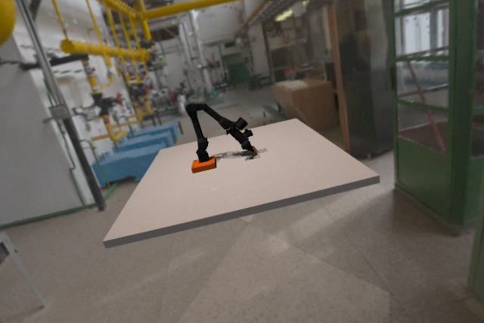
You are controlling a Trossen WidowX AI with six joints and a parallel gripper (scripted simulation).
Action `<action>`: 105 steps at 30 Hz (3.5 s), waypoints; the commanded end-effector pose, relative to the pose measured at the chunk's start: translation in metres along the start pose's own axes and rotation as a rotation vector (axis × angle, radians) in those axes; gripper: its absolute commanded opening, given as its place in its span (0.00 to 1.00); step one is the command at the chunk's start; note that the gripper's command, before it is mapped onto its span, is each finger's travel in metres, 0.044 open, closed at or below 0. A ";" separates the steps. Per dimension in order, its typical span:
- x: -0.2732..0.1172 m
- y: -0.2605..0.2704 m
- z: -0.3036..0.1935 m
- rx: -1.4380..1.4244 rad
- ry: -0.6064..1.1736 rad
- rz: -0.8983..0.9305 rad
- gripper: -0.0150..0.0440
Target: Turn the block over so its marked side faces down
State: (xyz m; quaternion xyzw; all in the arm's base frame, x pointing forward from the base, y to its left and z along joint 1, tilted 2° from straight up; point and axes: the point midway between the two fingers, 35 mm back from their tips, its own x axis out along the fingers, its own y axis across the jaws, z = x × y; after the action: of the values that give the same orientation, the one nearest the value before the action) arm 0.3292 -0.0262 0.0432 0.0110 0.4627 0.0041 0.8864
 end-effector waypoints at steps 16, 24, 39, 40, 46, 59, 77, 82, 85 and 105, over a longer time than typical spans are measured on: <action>0.033 -0.002 0.000 0.009 -0.208 0.002 0.25; 0.042 -0.002 -0.004 0.010 -0.310 0.002 0.25; 0.036 -0.001 -0.014 0.019 -0.501 0.002 0.25; 0.035 -0.001 -0.015 0.019 -0.513 0.002 0.25; 0.025 0.001 -0.019 0.010 -0.588 0.004 0.25; 0.019 0.001 -0.019 0.007 -0.631 0.004 0.25; 0.019 0.001 -0.019 0.007 -0.631 0.004 0.74; 0.019 0.001 -0.019 0.007 -0.631 0.004 0.97; 0.019 0.001 -0.019 0.007 -0.631 0.004 1.00; 0.019 0.001 -0.019 0.007 -0.631 0.004 1.00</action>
State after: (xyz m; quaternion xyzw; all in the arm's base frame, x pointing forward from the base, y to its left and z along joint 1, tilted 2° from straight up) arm 0.3255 -0.0251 0.0175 0.0123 0.1639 -0.0019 0.9864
